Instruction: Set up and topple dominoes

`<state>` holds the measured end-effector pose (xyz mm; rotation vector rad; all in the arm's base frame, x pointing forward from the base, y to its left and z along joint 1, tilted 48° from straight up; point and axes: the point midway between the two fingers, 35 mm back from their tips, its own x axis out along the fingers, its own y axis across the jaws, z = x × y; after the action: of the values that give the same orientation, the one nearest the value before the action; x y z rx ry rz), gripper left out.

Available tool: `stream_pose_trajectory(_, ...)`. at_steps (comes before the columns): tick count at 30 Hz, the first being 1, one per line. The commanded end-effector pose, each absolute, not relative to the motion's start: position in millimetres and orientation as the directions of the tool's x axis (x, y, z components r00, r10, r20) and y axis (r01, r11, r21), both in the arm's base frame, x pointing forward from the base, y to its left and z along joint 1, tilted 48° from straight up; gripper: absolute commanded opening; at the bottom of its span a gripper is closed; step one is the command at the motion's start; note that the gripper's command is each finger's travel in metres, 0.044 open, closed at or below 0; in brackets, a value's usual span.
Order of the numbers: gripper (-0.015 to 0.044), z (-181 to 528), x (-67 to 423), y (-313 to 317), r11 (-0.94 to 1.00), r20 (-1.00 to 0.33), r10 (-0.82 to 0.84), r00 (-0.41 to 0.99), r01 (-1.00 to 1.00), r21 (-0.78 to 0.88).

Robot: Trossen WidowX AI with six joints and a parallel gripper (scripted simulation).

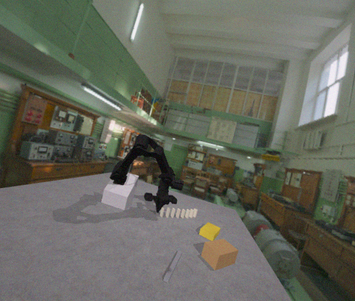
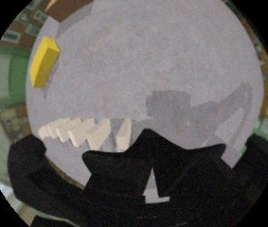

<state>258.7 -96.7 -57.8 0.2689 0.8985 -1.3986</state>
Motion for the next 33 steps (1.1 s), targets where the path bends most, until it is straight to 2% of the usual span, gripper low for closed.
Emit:
stream_pose_trajectory(1, 0.0000, -61, 264, -96, 0.204, -0.673, -0.734, -0.088, 0.917, -0.343)
stream_pose_trajectory(15, 0.0000, -64, 281, -92, 0.210, -0.679, -0.730, -0.080, 0.919, -0.334)
stream_pose_trajectory(20, 0.0000, -51, 289, -66, 0.247, -0.720, -0.692, -0.051, 0.921, -0.302)
stream_pose_trajectory(26, 0.0000, -36, 308, -44, 0.207, -0.678, -0.730, -0.085, 0.918, -0.338)
stream_pose_trajectory(33, 0.0000, -35, 309, -43, 0.205, -0.676, -0.732, -0.086, 0.918, -0.339)
